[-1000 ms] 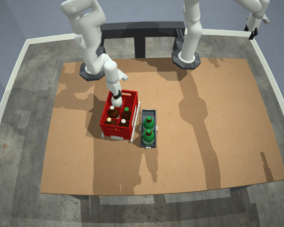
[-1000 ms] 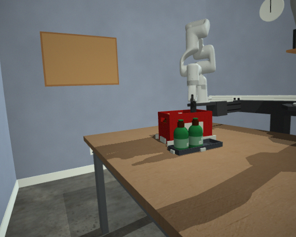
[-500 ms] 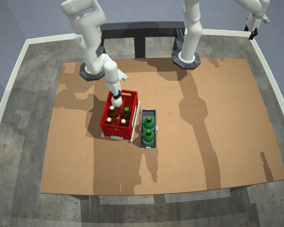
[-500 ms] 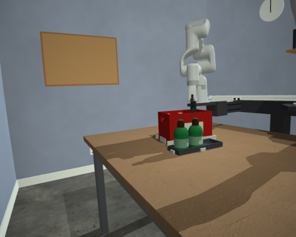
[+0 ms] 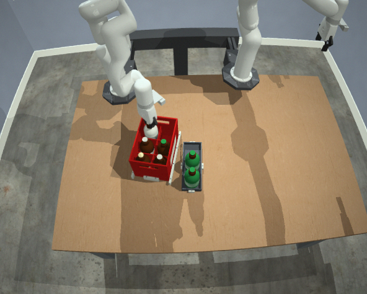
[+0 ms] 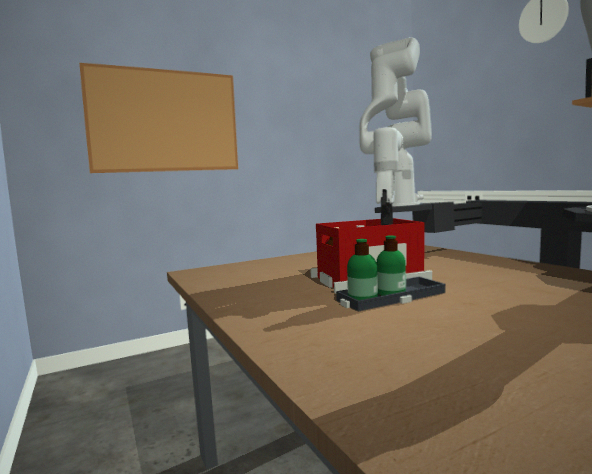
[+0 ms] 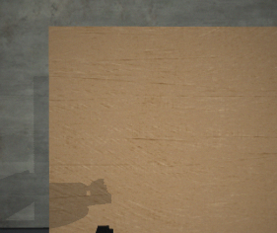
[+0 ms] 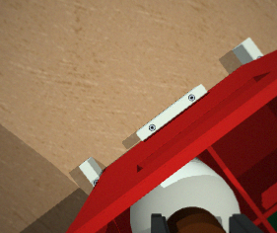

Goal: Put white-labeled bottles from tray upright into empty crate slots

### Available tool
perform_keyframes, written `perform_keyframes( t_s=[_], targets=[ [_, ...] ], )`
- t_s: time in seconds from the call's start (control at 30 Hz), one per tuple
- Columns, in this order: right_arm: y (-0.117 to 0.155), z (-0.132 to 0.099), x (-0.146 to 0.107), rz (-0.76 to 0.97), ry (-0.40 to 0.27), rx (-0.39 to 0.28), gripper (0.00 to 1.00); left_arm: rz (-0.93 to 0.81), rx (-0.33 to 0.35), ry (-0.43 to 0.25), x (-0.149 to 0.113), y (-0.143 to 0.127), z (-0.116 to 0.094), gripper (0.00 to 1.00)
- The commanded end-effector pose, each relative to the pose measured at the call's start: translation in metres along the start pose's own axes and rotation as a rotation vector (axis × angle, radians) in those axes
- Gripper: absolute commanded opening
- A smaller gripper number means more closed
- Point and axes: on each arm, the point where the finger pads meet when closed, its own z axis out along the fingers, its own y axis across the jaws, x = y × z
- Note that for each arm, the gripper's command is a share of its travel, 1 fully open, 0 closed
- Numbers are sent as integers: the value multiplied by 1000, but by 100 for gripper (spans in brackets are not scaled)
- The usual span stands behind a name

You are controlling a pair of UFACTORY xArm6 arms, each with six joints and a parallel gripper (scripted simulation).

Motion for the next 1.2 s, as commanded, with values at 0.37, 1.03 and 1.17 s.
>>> perform_keyframes(
  t_s=[0.37,1.03,1.17],
  targets=[
    [1,5,0,0,0,-3,0,0,0,5,1,0,-2,100],
    [1,13,0,0,0,-3,0,0,0,5,1,0,-2,100],
    [1,14,0,0,0,-3,0,0,0,5,1,0,-2,100]
  ],
)
